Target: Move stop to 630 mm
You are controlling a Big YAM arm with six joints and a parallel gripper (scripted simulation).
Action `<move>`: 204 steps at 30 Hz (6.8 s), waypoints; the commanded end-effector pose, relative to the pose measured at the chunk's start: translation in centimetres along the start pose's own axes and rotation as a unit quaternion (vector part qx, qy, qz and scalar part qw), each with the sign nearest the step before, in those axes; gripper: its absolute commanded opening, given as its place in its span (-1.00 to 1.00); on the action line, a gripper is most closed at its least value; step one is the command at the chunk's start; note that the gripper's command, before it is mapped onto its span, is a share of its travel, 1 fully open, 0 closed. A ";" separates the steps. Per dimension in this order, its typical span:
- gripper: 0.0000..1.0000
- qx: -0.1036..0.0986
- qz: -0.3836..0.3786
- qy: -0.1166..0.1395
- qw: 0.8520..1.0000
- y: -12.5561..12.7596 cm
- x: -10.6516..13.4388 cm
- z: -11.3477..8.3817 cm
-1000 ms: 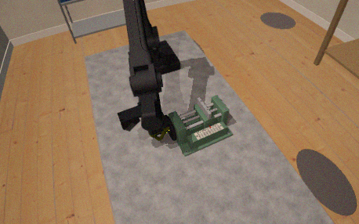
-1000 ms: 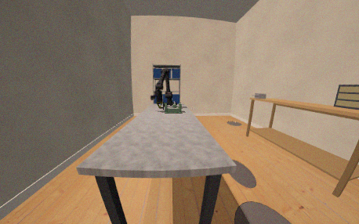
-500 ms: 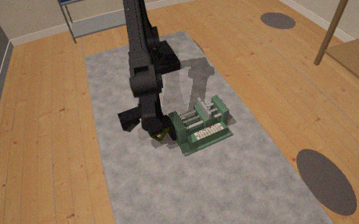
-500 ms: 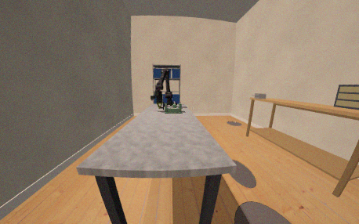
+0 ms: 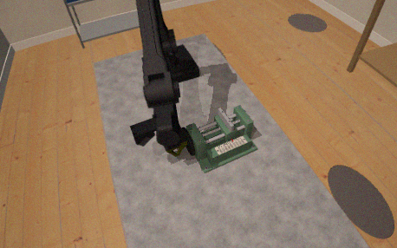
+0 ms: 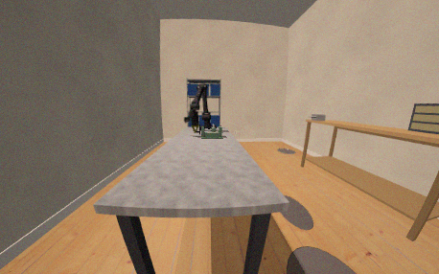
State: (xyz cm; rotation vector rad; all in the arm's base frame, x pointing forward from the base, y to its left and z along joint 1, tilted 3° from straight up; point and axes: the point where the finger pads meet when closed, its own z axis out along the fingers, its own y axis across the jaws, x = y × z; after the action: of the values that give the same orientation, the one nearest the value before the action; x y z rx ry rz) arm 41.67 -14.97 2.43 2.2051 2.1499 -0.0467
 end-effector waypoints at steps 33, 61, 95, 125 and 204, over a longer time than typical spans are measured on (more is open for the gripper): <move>-0.87 -0.002 -0.003 -0.001 1.000 -0.3 0.0 0.2; -0.87 -0.002 -0.003 -0.001 1.000 -0.3 0.0 0.2; -0.87 -0.022 0.000 -0.006 1.000 3.5 -0.2 -0.2; -0.87 -0.023 0.000 -0.005 1.000 6.8 0.0 -0.7; -0.87 -0.035 0.001 -0.007 0.999 10.0 0.0 -8.2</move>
State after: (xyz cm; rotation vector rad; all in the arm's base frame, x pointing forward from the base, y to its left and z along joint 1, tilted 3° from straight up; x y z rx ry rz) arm 46.30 -14.96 4.48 2.2577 2.1902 -0.1223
